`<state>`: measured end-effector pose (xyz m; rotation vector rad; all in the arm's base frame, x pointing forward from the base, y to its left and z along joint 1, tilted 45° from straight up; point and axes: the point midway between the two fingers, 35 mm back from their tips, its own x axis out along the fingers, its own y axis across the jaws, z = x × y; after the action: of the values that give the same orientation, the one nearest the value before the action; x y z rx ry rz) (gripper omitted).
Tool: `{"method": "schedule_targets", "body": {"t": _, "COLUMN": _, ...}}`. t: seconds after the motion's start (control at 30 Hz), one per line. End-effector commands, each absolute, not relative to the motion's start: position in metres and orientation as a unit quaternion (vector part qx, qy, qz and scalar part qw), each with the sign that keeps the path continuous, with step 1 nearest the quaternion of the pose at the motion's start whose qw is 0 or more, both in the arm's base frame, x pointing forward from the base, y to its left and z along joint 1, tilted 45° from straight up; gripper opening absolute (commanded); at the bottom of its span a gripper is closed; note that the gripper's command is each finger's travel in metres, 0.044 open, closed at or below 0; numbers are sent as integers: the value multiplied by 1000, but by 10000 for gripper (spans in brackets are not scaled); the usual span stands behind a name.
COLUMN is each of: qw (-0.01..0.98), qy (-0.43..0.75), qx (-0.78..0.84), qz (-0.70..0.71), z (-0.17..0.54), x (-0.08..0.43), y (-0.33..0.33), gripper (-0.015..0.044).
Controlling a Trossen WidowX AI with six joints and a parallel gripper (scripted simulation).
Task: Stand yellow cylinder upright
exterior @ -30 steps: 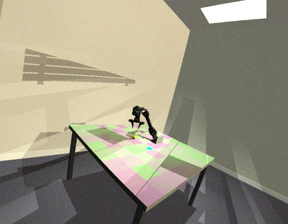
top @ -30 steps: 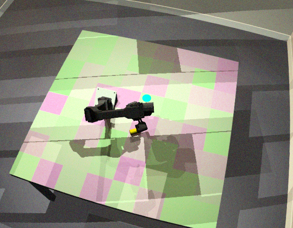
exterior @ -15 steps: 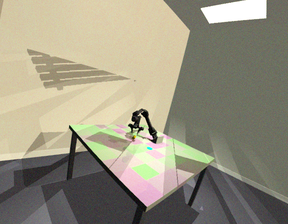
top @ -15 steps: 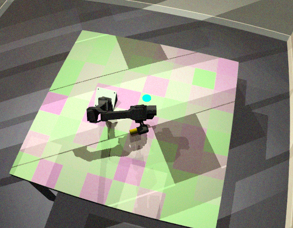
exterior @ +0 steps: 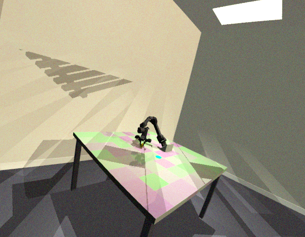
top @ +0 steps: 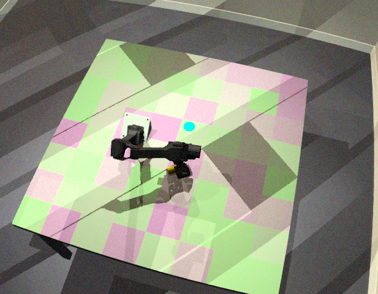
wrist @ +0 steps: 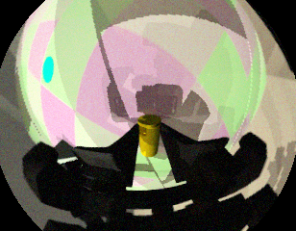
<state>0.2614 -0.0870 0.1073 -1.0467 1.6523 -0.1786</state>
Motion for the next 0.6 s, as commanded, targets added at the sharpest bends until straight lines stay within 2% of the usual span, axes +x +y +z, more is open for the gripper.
{"method": "schedule_targets", "body": {"t": 0.0, "qw": 553, "qy": 700, "qx": -445, "qz": -75, "z": 107, "x": 261, "y": -88, "gripper": 105}}
{"method": "schedule_targets", "body": {"t": 0.57, "qw": 550, "qy": 696, "qx": -457, "qz": -57, "z": 138, "x": 266, "y": -54, "gripper": 105}}
